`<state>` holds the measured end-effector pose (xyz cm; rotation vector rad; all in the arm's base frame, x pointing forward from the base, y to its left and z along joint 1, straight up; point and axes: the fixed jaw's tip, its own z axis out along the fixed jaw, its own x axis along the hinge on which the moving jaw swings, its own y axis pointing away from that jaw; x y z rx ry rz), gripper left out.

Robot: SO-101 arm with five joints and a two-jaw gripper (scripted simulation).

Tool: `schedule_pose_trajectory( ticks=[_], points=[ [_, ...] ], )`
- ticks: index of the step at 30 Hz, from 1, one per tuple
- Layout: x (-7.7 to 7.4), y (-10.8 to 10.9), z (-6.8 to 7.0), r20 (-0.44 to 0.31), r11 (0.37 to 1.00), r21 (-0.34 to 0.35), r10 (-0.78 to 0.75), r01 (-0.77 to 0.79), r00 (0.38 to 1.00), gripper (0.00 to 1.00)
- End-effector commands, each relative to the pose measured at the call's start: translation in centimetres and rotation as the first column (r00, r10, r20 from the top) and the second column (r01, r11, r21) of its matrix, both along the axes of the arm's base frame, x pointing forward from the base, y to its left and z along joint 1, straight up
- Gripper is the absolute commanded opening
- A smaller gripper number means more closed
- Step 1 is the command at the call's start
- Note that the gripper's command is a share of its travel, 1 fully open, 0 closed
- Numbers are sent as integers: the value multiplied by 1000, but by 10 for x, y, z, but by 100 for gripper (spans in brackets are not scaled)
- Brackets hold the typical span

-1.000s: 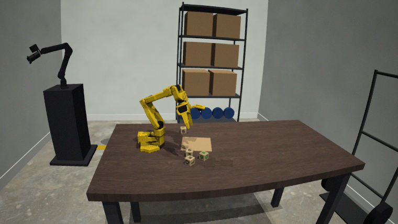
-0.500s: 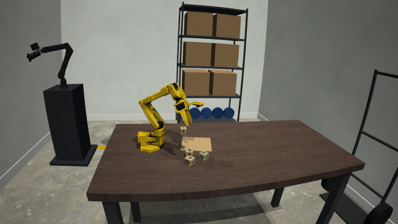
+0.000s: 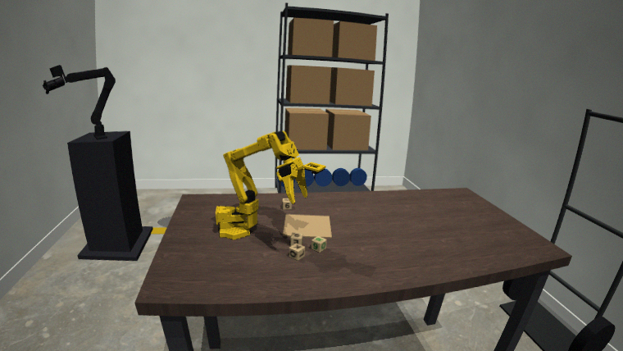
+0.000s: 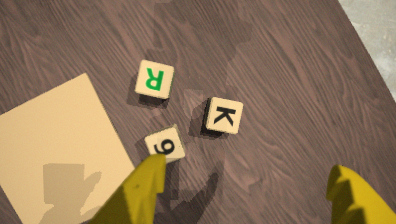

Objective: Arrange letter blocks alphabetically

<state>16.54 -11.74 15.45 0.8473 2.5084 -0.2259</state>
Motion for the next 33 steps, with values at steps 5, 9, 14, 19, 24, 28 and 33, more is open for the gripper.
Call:
schedule_pose_trajectory(
  ticks=[5, 9, 14, 19, 24, 28, 33],
  points=[
    [5, -24, 18, 105, 990, -22, -137, 140, 985, 35],
    [5, -25, 18, 107, 989, -20, -145, 148, 984, 35],
    [5, -25, 17, 103, 989, -18, -146, 148, 984, 35],
    [7, -27, 7, 56, 989, 14, -149, 148, 987, 35],
    [10, -29, -18, -50, 985, 83, -149, 153, 988, 35],
    [10, -30, -31, -101, 981, 117, -146, 157, 984, 35],
    [9, -29, -59, -220, 966, 193, -130, 174, 967, 35]
  ],
)
